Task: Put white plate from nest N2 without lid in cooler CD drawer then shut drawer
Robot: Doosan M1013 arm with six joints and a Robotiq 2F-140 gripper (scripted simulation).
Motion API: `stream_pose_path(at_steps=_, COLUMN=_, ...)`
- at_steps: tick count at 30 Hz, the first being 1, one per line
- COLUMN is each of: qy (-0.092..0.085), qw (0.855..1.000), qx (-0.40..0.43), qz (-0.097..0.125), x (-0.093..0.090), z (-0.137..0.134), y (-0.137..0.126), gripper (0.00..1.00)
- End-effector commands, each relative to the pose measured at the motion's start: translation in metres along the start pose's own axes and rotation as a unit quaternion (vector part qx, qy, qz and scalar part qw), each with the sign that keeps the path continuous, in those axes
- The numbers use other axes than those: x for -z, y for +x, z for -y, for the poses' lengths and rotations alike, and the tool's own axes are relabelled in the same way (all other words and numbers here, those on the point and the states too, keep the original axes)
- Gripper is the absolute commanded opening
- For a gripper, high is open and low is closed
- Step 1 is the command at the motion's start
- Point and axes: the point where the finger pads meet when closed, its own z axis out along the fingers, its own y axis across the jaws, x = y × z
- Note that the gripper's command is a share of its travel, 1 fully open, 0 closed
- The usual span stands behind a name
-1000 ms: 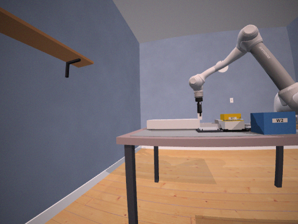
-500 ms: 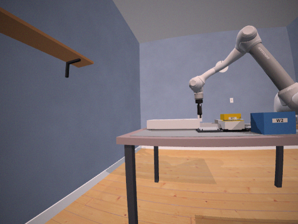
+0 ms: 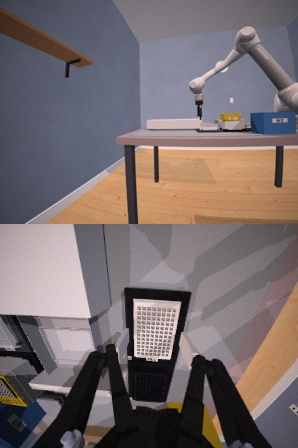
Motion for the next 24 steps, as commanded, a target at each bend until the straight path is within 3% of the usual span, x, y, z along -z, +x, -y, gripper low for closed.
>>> stream_pose_path(at_steps=1, qy=0.000, qw=1.000, qx=0.000, qz=0.000, x=-0.002, z=0.000, y=0.000, gripper=0.66)
stream_pose_path(at_steps=24, qy=0.000, qw=1.000, qx=0.000, qz=0.000, x=-0.022, z=0.000, y=0.000, gripper=0.66)
